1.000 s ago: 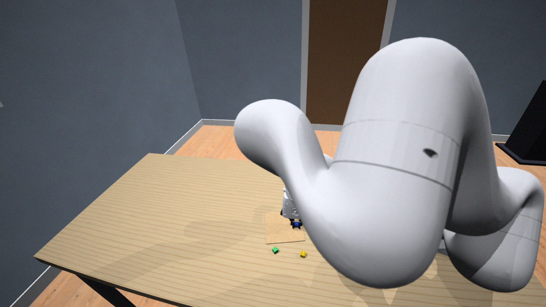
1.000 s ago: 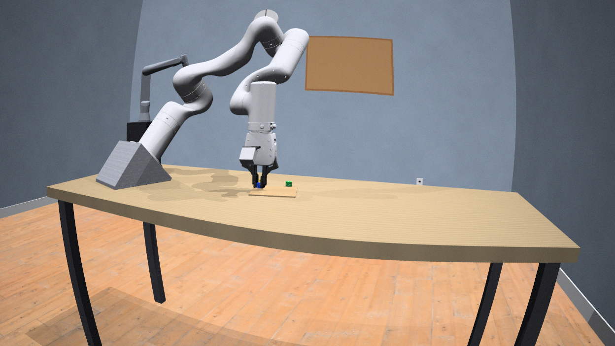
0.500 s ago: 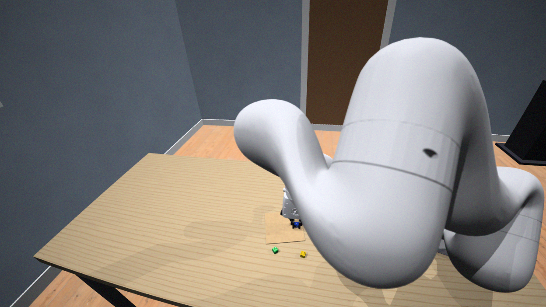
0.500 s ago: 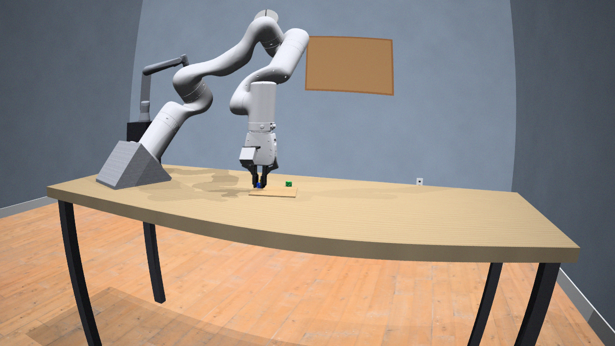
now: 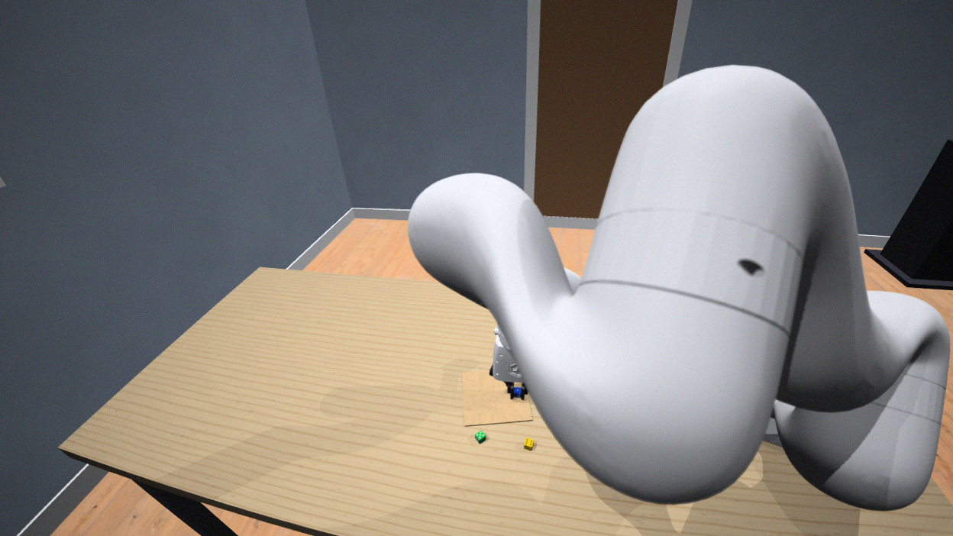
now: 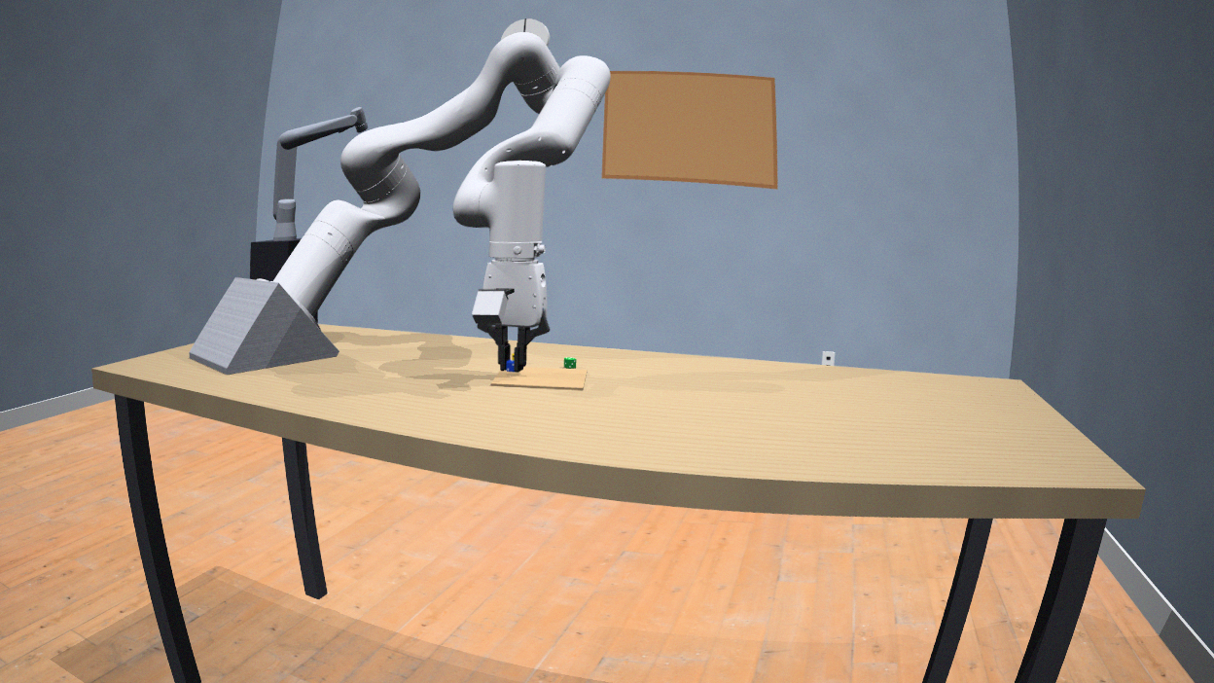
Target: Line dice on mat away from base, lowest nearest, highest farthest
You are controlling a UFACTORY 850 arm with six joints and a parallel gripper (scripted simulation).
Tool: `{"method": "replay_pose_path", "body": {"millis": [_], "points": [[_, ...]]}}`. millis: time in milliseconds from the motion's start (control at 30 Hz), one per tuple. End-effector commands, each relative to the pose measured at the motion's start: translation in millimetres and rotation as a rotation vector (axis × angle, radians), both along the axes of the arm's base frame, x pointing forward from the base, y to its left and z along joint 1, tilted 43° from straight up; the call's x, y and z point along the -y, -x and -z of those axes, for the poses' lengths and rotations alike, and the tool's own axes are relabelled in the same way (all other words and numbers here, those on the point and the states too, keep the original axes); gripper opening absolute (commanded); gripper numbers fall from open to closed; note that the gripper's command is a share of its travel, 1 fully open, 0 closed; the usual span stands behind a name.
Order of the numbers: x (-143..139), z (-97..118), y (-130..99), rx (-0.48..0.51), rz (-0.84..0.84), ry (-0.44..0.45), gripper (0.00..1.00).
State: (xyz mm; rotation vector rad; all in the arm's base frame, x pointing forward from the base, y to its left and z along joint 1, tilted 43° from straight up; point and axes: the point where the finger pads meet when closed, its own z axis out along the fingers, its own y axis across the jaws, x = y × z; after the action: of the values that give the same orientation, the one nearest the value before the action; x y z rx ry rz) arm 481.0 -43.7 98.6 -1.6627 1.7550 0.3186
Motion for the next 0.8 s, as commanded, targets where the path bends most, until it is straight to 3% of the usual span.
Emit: {"method": "replay_pose_path", "body": {"millis": [0, 767], "points": [[0.5, -0.3, -0.4, 0.001, 0.001, 0.001, 0.11], [-2.0, 2.7, -1.7, 0.001, 0.001, 0.001, 0.11]]}}
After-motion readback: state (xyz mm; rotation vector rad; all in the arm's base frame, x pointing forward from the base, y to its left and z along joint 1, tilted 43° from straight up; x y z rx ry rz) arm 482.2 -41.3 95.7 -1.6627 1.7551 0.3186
